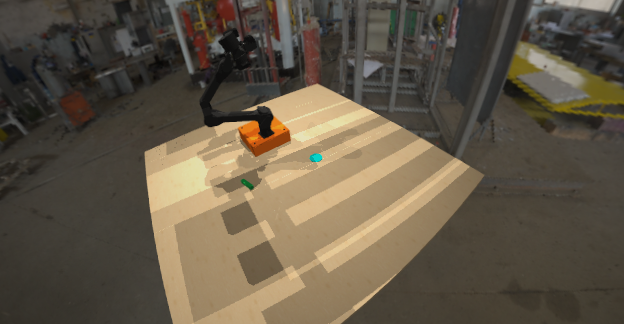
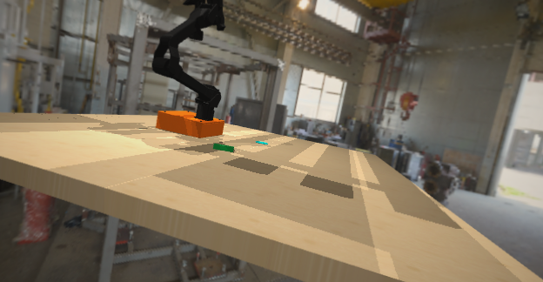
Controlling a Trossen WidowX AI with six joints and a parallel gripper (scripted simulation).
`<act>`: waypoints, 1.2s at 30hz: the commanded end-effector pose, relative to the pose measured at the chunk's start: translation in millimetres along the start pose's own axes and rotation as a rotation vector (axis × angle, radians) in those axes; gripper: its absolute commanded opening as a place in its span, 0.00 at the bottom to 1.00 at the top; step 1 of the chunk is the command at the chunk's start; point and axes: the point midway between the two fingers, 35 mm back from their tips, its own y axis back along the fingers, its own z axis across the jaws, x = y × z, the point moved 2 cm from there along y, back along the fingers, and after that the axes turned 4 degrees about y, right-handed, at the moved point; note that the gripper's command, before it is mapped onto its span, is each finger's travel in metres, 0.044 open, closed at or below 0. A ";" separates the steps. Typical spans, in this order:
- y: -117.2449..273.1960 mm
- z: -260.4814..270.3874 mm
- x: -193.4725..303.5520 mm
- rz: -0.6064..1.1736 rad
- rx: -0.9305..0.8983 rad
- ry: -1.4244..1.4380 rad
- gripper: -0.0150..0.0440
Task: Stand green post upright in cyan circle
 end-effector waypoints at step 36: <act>342.8 -149.4 -171.6 -1.328 1.398 -0.013 0.65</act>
